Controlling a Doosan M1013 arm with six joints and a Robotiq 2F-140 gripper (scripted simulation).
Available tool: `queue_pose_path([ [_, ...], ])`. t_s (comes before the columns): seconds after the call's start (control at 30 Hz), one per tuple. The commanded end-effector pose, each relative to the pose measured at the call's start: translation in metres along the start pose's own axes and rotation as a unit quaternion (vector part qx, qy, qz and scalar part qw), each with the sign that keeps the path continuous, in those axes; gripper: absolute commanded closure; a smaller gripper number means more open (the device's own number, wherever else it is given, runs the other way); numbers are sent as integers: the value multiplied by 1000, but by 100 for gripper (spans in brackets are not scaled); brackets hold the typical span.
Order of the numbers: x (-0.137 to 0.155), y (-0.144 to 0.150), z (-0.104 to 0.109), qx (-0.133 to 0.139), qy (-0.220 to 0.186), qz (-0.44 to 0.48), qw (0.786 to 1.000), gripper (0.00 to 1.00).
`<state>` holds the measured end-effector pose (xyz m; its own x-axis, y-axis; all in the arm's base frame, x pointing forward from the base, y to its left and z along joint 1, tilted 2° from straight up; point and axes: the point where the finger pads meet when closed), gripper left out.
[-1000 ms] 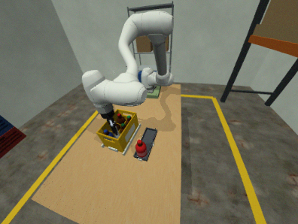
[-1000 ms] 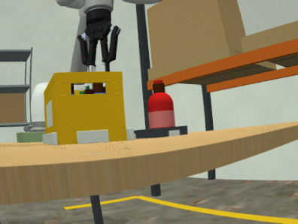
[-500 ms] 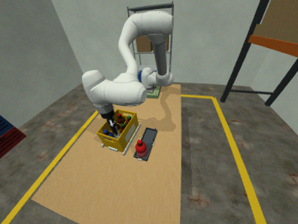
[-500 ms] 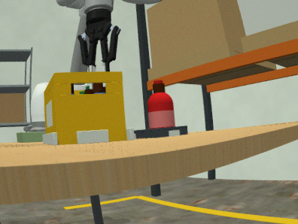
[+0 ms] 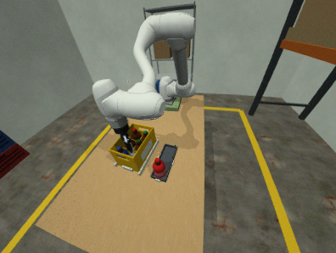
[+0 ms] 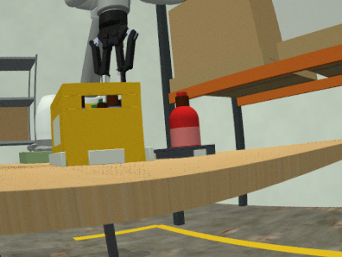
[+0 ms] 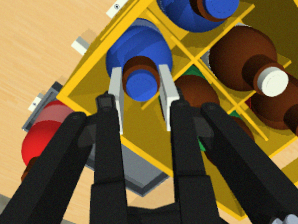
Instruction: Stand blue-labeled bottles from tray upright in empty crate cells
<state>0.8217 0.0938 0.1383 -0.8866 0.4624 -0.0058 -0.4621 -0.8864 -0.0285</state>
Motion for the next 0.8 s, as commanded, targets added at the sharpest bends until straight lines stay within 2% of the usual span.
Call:
queue_pose_path([
  [0.0,0,0,0,0,0,0,1000,100],
  [0.17,0,0,0,0,0,0,1000,100],
  [0.2,0,0,0,0,0,0,1000,62],
  [0.77,0,0,0,0,0,0,1000,62],
])
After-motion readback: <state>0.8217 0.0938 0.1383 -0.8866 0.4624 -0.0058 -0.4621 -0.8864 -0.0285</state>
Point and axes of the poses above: the point where the finger pads meet when closed, its own z axis back along the fingers, its own y axis across the jaws, x = y × z, and after that the axes turned 15 degrees about z, right-handed
